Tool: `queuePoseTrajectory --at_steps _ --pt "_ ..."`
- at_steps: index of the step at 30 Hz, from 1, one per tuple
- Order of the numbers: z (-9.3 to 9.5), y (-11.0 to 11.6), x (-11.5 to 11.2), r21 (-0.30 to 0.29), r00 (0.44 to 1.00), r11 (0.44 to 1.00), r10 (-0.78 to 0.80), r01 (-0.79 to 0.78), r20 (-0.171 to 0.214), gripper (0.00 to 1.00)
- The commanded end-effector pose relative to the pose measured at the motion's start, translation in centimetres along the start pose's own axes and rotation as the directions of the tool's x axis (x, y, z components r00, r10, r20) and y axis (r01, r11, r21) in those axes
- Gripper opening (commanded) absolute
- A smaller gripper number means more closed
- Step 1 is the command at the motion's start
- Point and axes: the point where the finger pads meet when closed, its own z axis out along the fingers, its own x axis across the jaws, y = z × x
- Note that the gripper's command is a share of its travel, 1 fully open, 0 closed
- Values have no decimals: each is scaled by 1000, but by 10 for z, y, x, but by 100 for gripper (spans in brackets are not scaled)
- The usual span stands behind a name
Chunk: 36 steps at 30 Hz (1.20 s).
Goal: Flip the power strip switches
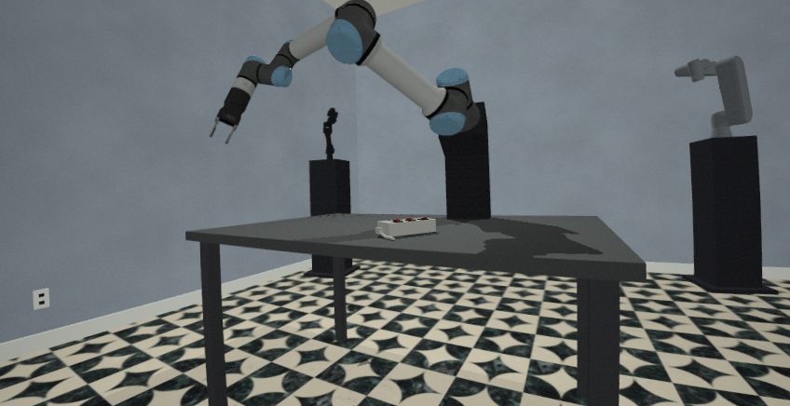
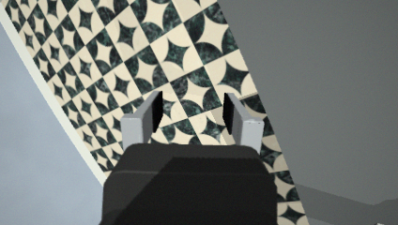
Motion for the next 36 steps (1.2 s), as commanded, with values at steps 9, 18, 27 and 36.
queuePoseTrajectory --at_steps 9,18,27,36 --pt "7 45 55 40 1000 999 0 0 -10 100" --pt "16 79 97 64 1000 998 1 1 -25 100" --pt "27 132 161 100 999 995 3 2 -50 100" --pt "38 184 225 135 997 991 5 5 -74 100"
